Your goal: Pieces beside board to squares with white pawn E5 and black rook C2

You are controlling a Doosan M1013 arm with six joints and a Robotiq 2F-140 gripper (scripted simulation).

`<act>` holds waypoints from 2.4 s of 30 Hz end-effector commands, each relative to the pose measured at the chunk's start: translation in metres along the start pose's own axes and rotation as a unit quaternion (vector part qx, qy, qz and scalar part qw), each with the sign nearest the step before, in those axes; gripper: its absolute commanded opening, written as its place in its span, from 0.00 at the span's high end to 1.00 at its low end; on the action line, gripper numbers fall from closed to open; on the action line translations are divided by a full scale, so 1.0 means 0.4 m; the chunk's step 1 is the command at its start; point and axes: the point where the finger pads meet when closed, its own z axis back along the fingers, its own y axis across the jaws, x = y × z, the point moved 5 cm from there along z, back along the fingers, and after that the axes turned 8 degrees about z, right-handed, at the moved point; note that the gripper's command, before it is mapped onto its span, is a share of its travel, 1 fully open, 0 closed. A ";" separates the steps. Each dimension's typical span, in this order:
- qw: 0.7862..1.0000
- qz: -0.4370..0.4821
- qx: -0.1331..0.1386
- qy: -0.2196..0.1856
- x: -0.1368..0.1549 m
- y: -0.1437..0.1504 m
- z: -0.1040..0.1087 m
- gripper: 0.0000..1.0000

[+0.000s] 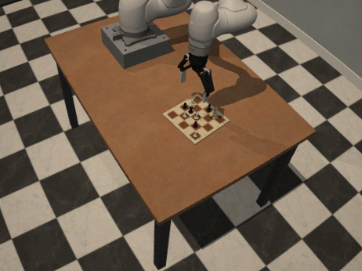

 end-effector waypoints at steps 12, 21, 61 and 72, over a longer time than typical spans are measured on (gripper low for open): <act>1.000 0.000 0.000 0.000 0.000 0.000 0.099 0.00; 1.000 0.000 0.000 0.000 0.000 0.000 0.125 0.00; 1.000 0.000 0.000 0.000 0.000 0.000 0.125 0.00; 1.000 0.000 0.000 0.000 0.000 0.000 0.125 0.00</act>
